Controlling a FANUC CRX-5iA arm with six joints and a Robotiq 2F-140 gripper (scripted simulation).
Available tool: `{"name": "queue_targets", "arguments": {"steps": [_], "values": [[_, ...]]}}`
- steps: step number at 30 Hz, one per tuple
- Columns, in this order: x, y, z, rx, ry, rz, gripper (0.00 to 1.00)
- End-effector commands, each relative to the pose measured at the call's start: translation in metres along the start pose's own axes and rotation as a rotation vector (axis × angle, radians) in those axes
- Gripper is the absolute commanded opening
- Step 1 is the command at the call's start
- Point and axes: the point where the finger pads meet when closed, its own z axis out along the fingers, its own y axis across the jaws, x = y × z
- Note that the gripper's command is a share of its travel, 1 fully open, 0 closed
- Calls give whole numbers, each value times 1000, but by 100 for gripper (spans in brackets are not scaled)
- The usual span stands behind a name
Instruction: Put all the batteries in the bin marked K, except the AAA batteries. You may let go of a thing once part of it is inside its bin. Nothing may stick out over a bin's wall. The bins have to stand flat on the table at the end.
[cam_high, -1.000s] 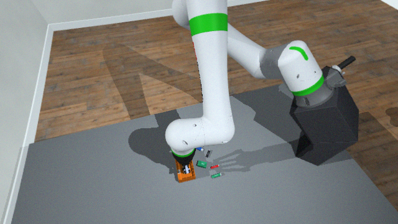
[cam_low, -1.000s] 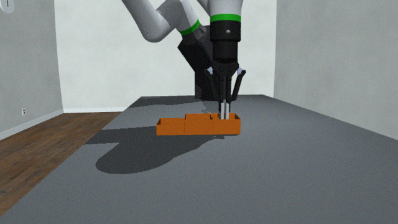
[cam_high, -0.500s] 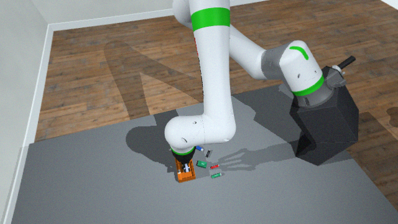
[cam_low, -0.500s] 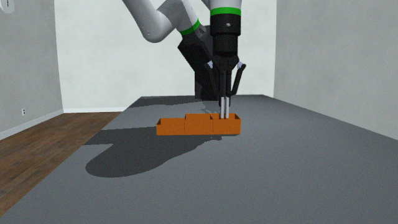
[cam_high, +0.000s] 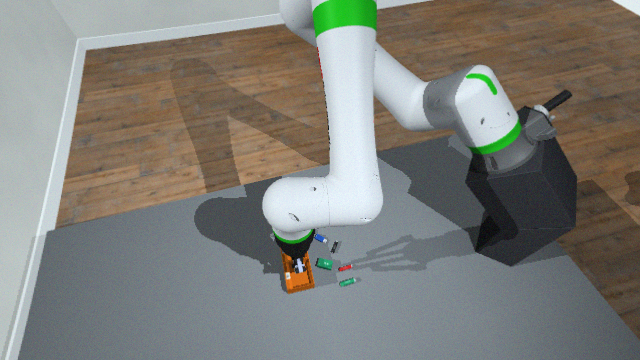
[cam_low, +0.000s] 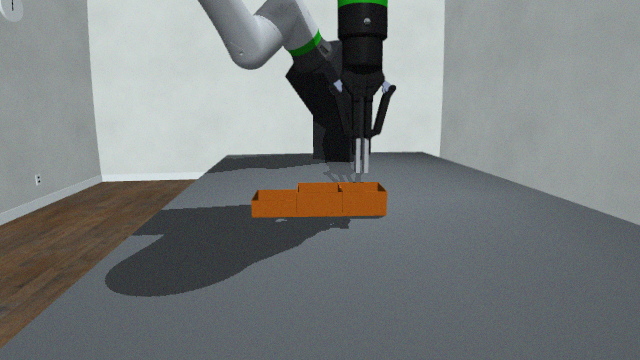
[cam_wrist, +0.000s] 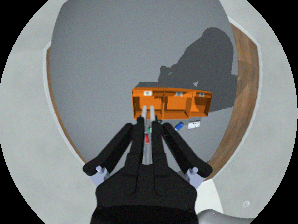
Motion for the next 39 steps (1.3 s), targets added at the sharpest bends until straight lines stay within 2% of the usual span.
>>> {"name": "queue_targets", "arguments": {"steps": [1, 2, 14, 15, 27, 28, 34, 36, 39], "values": [[0, 0, -9, 0, 0, 0, 5], [0, 0, -9, 0, 0, 0, 5], [0, 0, -109, 0, 0, 0, 5], [0, 0, -112, 0, 0, 0, 5], [0, 0, -112, 0, 0, 0, 5], [-5, 1, -105, 0, 0, 50, 25], [-36, 8, -67, 1, -4, 242, 25], [-36, 8, -67, 1, -4, 242, 25], [-52, 11, -48, 0, -12, 359, 25]]}}
